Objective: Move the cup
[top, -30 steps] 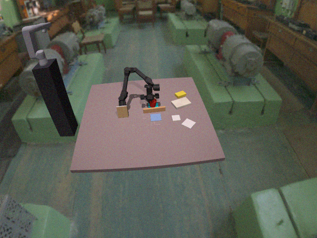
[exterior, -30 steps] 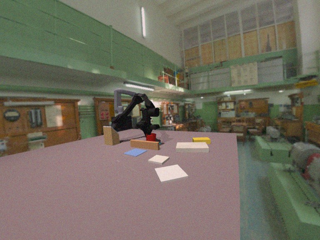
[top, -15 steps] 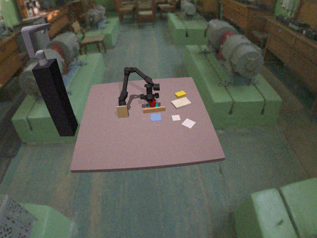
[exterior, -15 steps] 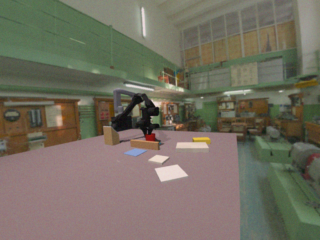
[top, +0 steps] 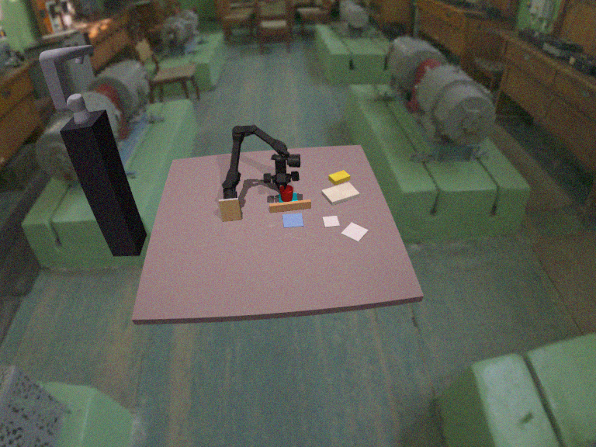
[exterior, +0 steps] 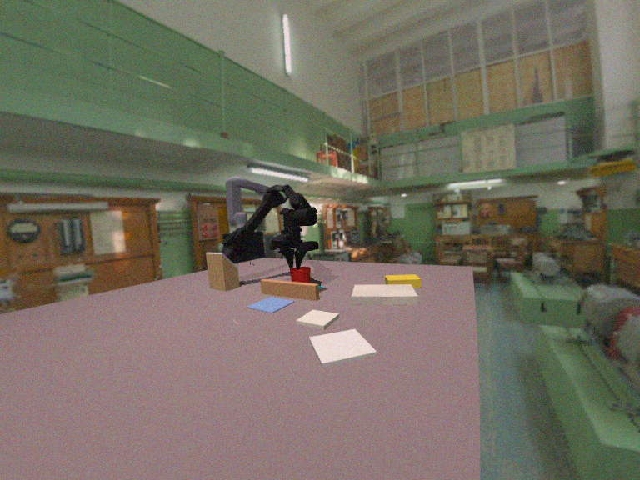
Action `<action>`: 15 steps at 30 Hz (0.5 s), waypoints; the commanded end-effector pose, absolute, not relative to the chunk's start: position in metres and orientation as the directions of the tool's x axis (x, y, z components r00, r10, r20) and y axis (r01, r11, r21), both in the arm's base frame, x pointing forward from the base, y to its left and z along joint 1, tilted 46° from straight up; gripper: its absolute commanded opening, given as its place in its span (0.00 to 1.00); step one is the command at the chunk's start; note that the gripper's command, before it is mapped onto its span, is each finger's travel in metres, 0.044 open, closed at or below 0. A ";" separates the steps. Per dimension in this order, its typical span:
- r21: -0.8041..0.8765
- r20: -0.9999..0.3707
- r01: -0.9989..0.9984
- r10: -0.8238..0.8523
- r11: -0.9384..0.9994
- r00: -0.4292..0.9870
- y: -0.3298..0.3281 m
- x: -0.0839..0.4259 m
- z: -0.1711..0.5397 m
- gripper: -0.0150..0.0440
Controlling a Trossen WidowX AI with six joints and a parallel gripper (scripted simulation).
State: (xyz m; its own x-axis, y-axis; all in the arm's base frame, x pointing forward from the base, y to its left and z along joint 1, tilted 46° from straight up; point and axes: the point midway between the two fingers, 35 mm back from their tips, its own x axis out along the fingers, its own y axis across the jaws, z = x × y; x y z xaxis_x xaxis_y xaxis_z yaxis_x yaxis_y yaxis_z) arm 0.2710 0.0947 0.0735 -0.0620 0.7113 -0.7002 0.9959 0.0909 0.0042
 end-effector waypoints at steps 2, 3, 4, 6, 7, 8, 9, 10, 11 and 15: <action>0.010 -0.703 0.996 0.709 0.091 -0.058 0.088 0.273 0.079 0.47; 0.010 -0.703 0.996 0.709 0.090 -0.058 0.087 0.273 0.080 0.47; 0.010 -0.703 0.996 0.709 0.090 -0.058 0.086 0.273 0.081 0.47; 0.009 -0.702 0.996 0.710 0.090 -0.058 0.084 0.272 0.083 0.47; 0.009 -0.702 0.996 0.710 0.090 -0.057 0.083 0.272 0.084 0.47; 0.009 -0.702 0.996 0.710 0.090 -0.057 0.082 0.272 0.086 0.47; 0.009 -0.702 0.996 0.710 0.090 -0.057 0.081 0.272 0.087 0.47; 0.009 -0.702 0.996 0.710 0.090 -0.057 0.080 0.272 0.088 0.47; 0.009 -0.701 0.996 0.710 0.089 -0.057 0.079 0.272 0.089 0.47; 0.004 -0.698 0.996 0.713 0.088 -0.061 0.080 0.271 0.088 0.52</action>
